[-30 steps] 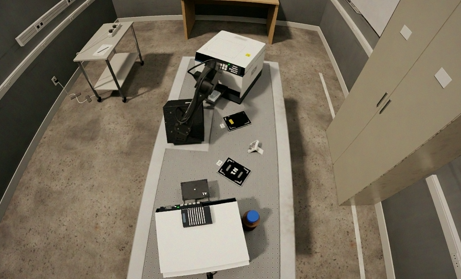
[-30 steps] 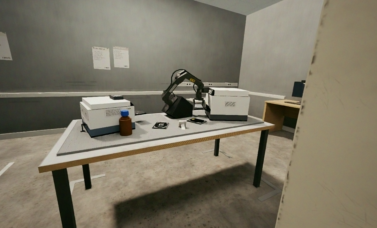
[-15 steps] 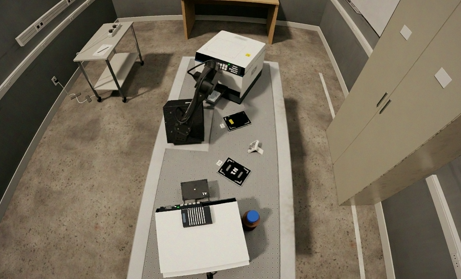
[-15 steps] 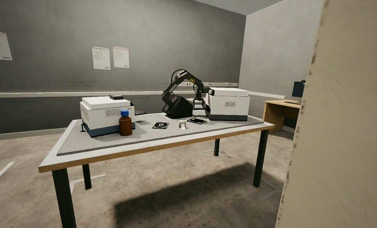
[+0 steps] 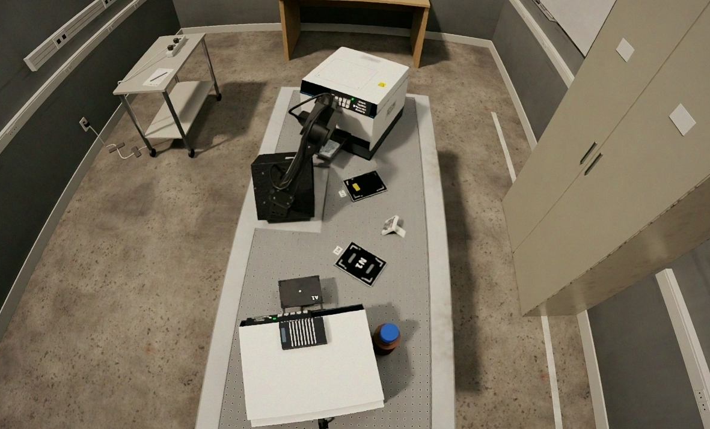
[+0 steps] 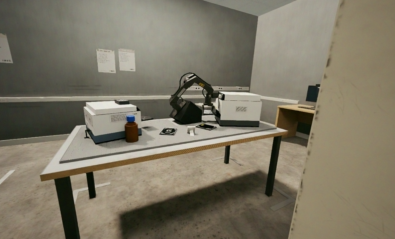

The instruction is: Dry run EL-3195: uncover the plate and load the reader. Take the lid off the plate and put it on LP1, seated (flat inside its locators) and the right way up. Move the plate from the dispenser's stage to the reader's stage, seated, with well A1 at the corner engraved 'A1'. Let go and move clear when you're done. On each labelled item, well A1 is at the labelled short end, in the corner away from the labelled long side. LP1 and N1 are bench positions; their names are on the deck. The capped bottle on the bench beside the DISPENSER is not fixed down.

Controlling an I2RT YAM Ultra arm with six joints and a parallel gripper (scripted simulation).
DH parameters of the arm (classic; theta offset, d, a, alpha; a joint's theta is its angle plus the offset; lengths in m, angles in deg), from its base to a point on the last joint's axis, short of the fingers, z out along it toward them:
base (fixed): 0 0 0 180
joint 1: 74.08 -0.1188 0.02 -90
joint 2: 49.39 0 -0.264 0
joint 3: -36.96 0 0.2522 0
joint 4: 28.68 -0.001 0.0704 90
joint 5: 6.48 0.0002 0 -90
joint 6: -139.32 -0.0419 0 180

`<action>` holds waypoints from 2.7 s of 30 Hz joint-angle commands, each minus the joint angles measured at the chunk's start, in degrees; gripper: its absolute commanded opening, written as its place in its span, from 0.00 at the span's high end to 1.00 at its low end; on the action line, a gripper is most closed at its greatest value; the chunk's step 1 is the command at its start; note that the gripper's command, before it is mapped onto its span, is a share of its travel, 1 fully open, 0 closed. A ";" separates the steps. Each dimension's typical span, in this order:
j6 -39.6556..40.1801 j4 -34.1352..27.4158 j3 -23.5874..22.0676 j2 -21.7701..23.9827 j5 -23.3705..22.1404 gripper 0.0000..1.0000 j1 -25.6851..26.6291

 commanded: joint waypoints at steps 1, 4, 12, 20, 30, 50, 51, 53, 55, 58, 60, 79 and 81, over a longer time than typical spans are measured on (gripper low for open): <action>0.09 0.12 0.24 0.40 0.06 0.14 -0.11; 0.09 0.14 0.22 0.40 0.08 0.14 -0.09; 0.10 0.18 0.19 0.40 0.10 0.00 -0.06; 0.10 0.18 0.19 0.40 0.10 0.00 -0.06; 0.10 0.18 0.19 0.40 0.10 0.00 -0.06; -1.15 -4.14 3.64 2.51 -1.41 0.00 -1.92; -1.22 -4.42 3.84 2.57 -1.48 0.00 -2.02; -1.35 -4.99 4.25 2.68 -1.62 0.00 -2.20; -1.47 -5.55 4.66 2.78 -1.76 0.00 -2.38; -1.56 -5.92 4.95 2.25 -1.83 0.00 -2.48; -1.66 -6.42 5.30 2.93 -1.97 0.00 -2.65; -2.62 -11.24 9.05 3.57 -3.09 0.00 -4.08; -2.73 -11.80 9.52 3.69 -3.21 0.00 -4.24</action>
